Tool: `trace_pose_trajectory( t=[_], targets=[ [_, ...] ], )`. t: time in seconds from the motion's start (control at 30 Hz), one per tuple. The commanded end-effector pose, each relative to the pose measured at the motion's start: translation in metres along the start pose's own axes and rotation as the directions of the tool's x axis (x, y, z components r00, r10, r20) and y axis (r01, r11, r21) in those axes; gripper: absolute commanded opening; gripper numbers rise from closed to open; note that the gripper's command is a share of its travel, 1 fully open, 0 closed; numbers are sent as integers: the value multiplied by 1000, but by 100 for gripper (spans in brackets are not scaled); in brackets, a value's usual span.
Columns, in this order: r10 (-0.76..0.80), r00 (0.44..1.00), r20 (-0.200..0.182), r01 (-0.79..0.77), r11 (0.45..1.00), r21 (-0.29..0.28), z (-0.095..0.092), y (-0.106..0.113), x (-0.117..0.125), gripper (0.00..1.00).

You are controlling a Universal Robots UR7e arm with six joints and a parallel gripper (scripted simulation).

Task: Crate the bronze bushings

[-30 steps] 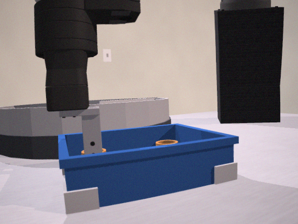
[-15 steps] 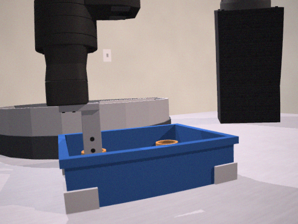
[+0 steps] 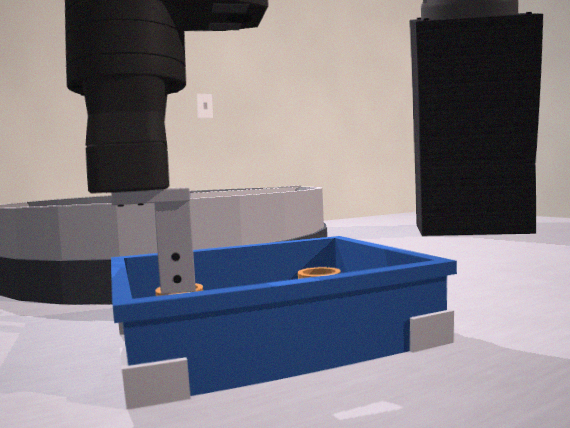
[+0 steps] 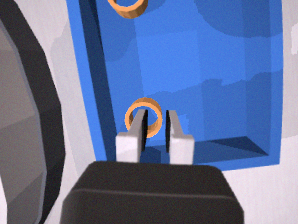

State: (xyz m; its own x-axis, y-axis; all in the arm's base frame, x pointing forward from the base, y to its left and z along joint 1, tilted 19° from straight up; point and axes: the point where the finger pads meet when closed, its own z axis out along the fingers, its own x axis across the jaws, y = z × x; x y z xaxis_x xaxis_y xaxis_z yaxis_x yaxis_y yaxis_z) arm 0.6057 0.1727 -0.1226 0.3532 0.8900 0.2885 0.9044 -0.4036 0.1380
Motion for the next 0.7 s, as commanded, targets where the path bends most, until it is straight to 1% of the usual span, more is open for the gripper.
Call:
trace_pose_trajectory(
  t=[0.0, 0.2, 0.6, 0.67],
  targets=[
    [0, 1000, -1, 0, 1000, -1, -1, 1, 0, 42],
    [0, 1000, -1, 0, 1000, -1, -6, 1, 0, 42],
    [0, 1000, -1, 0, 1000, -1, -6, 1, 0, 42],
    [0, 1000, -1, 0, 1000, -1, -28, 1, 0, 42]
  ],
)
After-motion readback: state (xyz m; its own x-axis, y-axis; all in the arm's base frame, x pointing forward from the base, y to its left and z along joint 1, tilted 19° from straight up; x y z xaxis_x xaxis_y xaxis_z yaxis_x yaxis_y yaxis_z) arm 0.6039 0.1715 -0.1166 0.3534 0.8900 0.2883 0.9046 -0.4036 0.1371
